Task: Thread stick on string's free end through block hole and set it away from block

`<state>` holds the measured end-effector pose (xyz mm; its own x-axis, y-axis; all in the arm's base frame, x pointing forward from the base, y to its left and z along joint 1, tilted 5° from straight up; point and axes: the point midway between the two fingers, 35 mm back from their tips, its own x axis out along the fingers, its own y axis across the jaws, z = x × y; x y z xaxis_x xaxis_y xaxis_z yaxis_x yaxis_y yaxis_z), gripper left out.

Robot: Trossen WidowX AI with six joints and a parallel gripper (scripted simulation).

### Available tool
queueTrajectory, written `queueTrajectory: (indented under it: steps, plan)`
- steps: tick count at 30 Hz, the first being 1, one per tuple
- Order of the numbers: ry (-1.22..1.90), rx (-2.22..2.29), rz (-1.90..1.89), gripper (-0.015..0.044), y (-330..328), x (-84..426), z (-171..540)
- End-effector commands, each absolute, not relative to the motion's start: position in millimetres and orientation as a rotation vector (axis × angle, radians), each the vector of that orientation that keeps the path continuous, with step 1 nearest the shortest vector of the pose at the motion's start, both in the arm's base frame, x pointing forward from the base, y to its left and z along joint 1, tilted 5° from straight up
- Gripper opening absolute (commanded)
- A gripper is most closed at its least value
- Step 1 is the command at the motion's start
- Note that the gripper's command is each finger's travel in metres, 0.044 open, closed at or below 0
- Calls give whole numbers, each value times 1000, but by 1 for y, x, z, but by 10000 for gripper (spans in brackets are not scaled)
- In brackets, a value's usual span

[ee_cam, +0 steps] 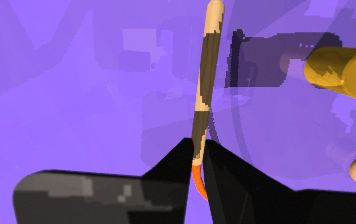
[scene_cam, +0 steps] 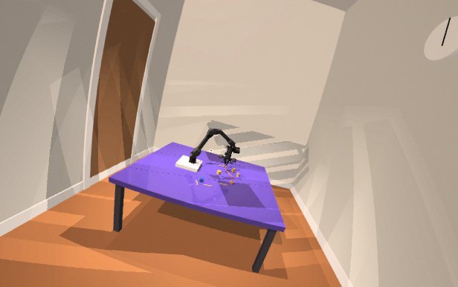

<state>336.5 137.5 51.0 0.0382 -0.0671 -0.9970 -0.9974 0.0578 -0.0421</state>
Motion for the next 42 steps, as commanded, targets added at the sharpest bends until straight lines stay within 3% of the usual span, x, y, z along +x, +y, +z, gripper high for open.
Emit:
queueTrajectory:
  steps: [1,42]
  plan:
    - [1317,-1108,976,0,136,341,53]
    - [1514,79,-178,0,114,371,56]
